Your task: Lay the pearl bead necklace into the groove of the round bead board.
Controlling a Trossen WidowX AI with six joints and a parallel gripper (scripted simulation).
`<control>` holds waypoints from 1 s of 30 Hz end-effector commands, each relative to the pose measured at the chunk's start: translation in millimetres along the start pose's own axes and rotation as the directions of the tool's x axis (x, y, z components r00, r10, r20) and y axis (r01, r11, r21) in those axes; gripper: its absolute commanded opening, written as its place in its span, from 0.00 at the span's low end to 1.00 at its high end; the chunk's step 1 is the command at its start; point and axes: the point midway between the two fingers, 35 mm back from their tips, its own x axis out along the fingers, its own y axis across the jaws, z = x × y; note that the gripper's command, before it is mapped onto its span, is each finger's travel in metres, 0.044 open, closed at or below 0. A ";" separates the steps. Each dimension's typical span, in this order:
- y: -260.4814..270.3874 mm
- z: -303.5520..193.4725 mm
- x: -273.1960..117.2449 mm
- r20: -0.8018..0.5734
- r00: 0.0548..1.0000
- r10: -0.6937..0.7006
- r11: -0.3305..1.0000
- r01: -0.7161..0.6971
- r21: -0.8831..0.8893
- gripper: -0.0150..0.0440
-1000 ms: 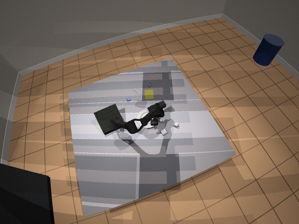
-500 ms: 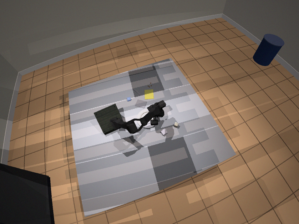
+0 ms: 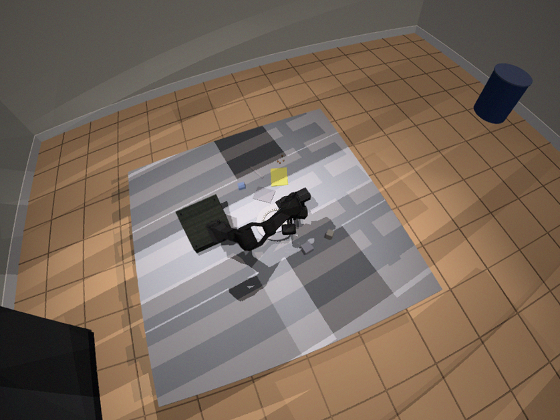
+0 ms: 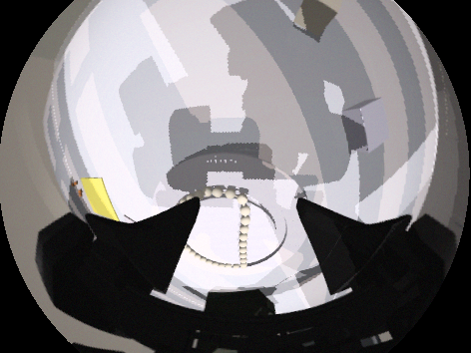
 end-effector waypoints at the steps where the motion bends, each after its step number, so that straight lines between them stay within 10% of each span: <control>1: -1.1 0.6 -1.2 0.004 1.000 -0.003 1.000 0.003 0.006 1.00; 15: 6.3 1.0 -32.9 0.003 1.000 -0.002 0.732 0.003 -0.681 0.47; 30: 5.9 2.4 -23.0 0.007 1.000 0.001 0.739 0.004 -0.674 0.46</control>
